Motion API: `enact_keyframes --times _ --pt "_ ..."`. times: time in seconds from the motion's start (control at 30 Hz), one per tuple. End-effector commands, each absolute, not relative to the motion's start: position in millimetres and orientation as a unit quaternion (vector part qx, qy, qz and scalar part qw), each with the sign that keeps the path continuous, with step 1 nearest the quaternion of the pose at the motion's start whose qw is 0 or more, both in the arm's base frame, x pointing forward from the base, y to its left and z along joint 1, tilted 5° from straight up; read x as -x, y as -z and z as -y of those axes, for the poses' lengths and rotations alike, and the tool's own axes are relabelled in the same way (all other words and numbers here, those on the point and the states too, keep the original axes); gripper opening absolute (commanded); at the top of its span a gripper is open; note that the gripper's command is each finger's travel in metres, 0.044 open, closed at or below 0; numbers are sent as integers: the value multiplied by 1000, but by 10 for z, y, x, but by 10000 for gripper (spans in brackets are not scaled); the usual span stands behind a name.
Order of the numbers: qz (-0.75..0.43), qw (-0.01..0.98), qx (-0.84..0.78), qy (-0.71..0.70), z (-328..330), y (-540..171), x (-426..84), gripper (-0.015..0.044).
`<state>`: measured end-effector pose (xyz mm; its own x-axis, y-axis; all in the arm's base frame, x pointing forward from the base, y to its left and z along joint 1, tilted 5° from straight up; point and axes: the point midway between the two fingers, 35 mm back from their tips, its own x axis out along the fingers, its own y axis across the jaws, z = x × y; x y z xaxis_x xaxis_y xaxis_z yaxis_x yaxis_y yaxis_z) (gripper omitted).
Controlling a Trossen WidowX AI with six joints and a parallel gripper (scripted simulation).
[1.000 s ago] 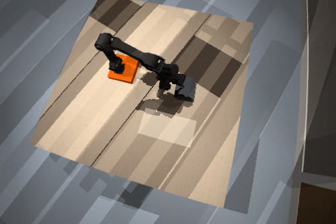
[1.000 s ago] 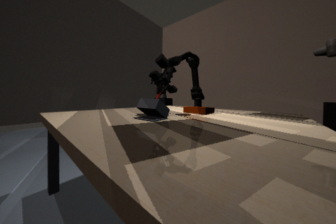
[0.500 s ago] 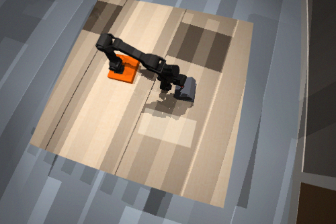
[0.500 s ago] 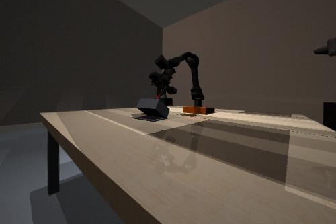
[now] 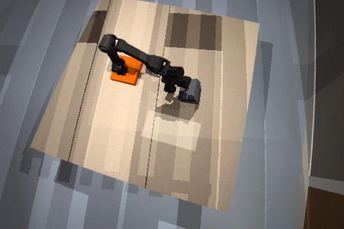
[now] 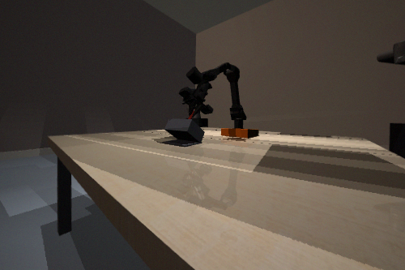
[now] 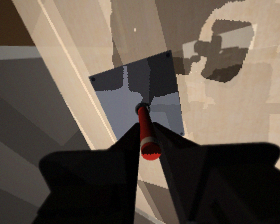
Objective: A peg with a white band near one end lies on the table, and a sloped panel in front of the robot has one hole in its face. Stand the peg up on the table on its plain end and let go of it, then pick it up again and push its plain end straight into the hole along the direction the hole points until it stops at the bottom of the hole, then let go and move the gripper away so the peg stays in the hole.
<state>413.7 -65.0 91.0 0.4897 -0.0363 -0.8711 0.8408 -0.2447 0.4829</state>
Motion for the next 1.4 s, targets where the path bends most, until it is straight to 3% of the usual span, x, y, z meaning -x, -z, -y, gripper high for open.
enact_keyframes --times 0.0,1.37 --pt "-297 537 -676 408 648 -883 -4153 0" --pt "-297 538 -676 408 661 -648 -4291 0"
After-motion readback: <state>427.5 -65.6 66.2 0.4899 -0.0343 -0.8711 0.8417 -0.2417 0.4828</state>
